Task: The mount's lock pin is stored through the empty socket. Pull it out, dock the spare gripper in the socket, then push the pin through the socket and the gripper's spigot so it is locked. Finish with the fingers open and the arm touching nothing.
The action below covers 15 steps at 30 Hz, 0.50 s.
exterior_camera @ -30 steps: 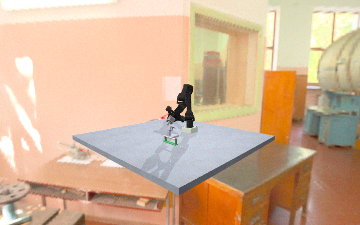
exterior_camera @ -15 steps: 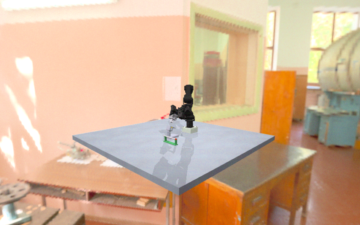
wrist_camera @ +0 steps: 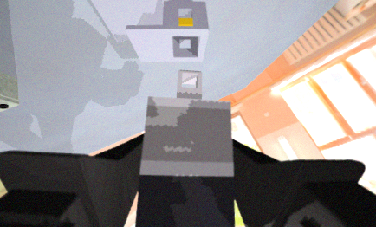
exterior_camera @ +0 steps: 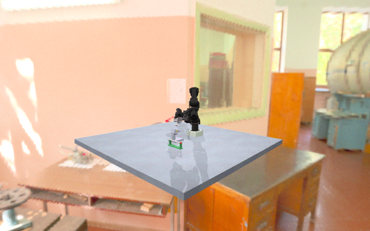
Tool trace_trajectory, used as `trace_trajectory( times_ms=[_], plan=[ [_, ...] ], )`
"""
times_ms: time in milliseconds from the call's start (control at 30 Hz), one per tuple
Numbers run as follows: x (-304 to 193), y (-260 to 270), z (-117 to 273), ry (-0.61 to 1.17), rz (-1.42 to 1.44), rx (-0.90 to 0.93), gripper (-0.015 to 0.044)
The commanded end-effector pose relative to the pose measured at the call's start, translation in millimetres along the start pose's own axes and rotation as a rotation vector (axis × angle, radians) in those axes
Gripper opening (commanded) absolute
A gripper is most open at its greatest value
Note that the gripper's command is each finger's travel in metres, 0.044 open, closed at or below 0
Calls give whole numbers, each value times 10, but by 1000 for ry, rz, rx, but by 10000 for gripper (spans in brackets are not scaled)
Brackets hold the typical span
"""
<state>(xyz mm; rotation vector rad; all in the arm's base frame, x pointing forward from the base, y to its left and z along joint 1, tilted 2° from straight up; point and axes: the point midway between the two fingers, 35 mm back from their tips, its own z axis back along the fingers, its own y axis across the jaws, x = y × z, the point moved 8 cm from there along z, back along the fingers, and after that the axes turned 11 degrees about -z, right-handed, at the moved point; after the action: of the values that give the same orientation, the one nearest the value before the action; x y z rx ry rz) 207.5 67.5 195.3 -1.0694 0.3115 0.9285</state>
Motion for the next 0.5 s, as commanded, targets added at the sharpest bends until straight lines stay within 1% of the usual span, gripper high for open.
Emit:
trace_trajectory(
  times_ms=[0, 467],
  plan=[
    [57, 2, -32, 29, 34, -10, 0],
    [236, 24, -114, 61, 72, -7, 0]
  ],
)
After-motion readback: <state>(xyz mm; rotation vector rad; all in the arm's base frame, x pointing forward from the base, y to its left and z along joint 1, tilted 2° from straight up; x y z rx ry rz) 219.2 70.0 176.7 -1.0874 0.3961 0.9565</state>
